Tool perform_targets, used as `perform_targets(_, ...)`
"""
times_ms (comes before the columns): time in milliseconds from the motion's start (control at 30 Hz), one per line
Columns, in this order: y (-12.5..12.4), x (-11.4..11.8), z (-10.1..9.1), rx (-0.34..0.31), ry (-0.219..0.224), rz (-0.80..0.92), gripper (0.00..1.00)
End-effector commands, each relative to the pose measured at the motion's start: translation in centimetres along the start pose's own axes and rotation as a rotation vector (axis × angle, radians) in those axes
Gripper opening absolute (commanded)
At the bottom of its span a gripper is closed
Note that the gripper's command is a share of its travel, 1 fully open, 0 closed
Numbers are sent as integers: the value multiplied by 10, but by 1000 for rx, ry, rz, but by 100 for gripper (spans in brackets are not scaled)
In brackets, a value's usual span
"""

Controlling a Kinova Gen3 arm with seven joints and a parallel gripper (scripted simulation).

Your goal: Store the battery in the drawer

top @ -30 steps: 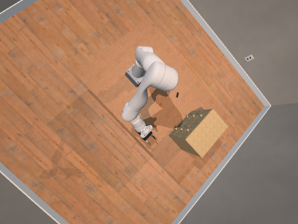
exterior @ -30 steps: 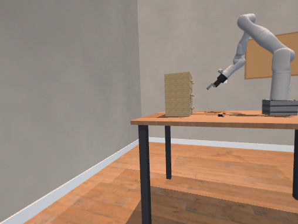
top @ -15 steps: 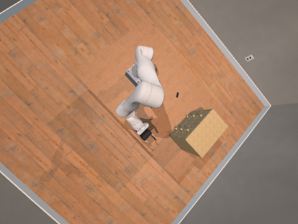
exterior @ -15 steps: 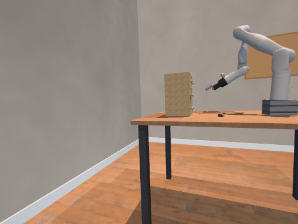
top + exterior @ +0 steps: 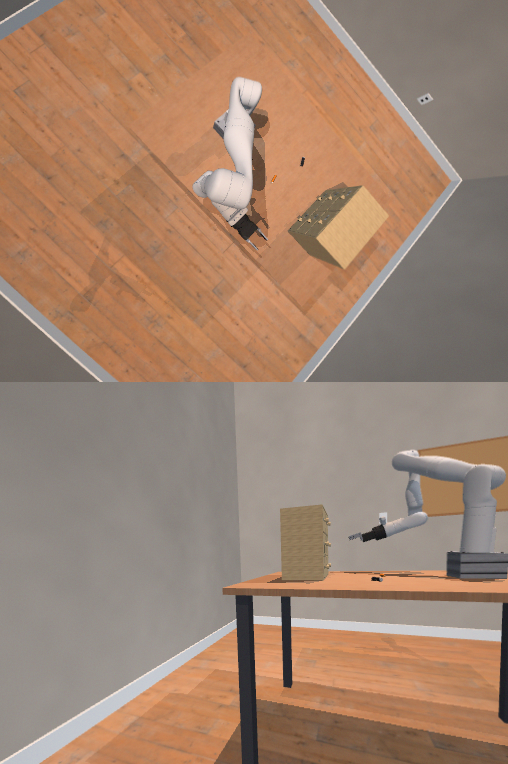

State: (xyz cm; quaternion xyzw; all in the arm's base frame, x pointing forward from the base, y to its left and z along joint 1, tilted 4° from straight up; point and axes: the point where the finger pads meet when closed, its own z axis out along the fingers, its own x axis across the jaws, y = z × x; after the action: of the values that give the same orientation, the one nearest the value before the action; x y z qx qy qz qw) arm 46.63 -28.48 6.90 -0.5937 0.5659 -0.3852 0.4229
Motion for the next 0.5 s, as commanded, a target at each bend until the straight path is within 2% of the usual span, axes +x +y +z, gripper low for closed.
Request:
perform_targets(0, 15, 1, 2, 16, 2, 20, 100)
perform_targets(233, 19, 1, 7, 90, 3, 20, 100)
perform_targets(467, 21, 1, 9, 122, 3, 20, 100)
